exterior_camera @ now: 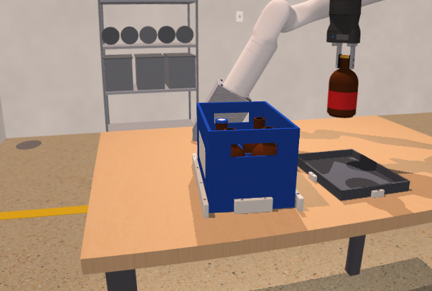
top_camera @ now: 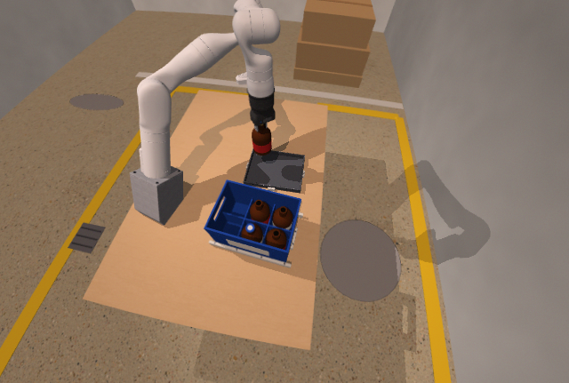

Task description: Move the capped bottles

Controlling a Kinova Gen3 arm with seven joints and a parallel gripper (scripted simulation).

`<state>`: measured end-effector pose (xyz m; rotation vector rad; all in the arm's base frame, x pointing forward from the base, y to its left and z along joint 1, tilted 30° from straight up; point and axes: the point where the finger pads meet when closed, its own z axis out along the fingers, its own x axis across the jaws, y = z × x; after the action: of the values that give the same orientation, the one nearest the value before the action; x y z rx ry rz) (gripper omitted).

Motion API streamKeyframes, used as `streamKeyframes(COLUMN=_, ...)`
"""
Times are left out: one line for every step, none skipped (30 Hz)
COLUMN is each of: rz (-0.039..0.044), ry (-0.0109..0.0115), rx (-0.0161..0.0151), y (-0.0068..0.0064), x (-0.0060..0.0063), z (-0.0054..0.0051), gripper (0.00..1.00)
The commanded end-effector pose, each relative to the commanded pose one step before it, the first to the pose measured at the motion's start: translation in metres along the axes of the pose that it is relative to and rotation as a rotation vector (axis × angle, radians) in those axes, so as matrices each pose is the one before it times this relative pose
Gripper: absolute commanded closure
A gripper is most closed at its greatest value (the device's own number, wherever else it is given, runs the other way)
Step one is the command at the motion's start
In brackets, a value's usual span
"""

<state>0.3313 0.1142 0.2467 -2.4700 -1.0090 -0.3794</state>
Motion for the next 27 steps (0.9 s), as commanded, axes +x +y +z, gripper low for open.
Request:
streamKeyframes(rz=0.00169, ry=-0.00398, rx=0.00235, y=-0.00121, x=-0.00094, z=0.00604, gripper=1.0)
streamKeyframes(rz=0.0001, ry=-0.00026, rx=0.00009, y=-0.00009, x=-0.00008, z=0.002, gripper=1.0)
streamKeyframes(rz=0.0001, ry=-0.00026, rx=0.00009, y=-0.00009, x=-0.00008, z=0.002, gripper=1.0)
streamKeyframes(rz=0.0001, ry=-0.00026, rx=0.00009, y=-0.00009, x=-0.00008, z=0.002, gripper=1.0)
streamKeyframes(rz=0.0001, ry=-0.00026, rx=0.00009, y=-0.00009, x=-0.00008, z=0.002, gripper=1.0)
streamKeyframes(rz=0.0001, ry=-0.00026, rx=0.00009, y=-0.00009, x=-0.00008, z=0.002, gripper=1.0)
streamKeyframes(rz=0.0001, ry=-0.00026, rx=0.00009, y=-0.00009, x=-0.00008, z=0.002, gripper=1.0)
streamKeyframes(rz=0.0001, ry=-0.00026, rx=0.00009, y=-0.00009, x=-0.00008, z=0.002, gripper=1.0)
streamKeyframes(rz=0.0001, ry=-0.00026, rx=0.00009, y=-0.00009, x=-0.00008, z=0.002, gripper=1.0)
streamKeyframes(rz=0.0, ry=0.0, rx=0.0, y=0.0, x=0.0, z=0.0, gripper=1.0)
streamKeyframes(rz=0.0, ry=0.0, rx=0.0, y=0.0, x=0.0, z=0.0, gripper=1.0)
streamKeyframes(rz=-0.00061, ry=0.00425, rx=-0.00143, y=0.00072, x=0.00071, z=-0.00021, gripper=1.0)
streamKeyframes(rz=0.00004, ry=-0.0003, rx=0.0001, y=-0.00008, x=-0.00007, z=0.002, gripper=1.0)
streamKeyframes(rz=0.00004, ry=-0.0003, rx=0.0001, y=-0.00008, x=-0.00007, z=0.002, gripper=1.0)
streamKeyframes(rz=0.00004, ry=-0.0003, rx=0.0001, y=-0.00008, x=-0.00007, z=0.002, gripper=1.0)
streamKeyframes(rz=0.00004, ry=-0.0003, rx=0.0001, y=-0.00008, x=-0.00007, z=0.002, gripper=1.0)
streamKeyframes(rz=0.00004, ry=-0.0003, rx=0.0001, y=-0.00008, x=-0.00007, z=0.002, gripper=1.0)
streamKeyframes(rz=0.00004, ry=-0.0003, rx=0.0001, y=-0.00008, x=-0.00006, z=0.002, gripper=1.0)
streamKeyframes(rz=0.00004, ry=-0.0003, rx=0.0001, y=-0.00008, x=-0.00006, z=0.002, gripper=1.0)
streamKeyframes(rz=0.00004, ry=-0.0003, rx=0.0001, y=-0.00008, x=-0.00006, z=0.002, gripper=1.0)
streamKeyframes(rz=0.00004, ry=-0.0003, rx=0.0001, y=-0.00008, x=-0.00006, z=0.002, gripper=1.0)
streamKeyframes(rz=0.00004, ry=-0.0003, rx=0.0001, y=-0.00008, x=-0.00006, z=0.002, gripper=1.0)
streamKeyframes(rz=0.00004, ry=-0.0003, rx=0.0001, y=-0.00008, x=-0.00006, z=0.002, gripper=1.0)
streamKeyframes(rz=0.00004, ry=-0.0003, rx=0.0001, y=-0.00008, x=-0.00006, z=0.002, gripper=1.0)
streamKeyframes(rz=0.00004, ry=-0.0003, rx=0.0001, y=-0.00008, x=-0.00006, z=0.002, gripper=1.0)
streamKeyframes(rz=0.00004, ry=-0.0003, rx=0.0001, y=-0.00008, x=-0.00006, z=0.002, gripper=1.0)
streamKeyframes(rz=0.0, ry=0.0, rx=0.0, y=0.0, x=0.0, z=0.0, gripper=1.0)
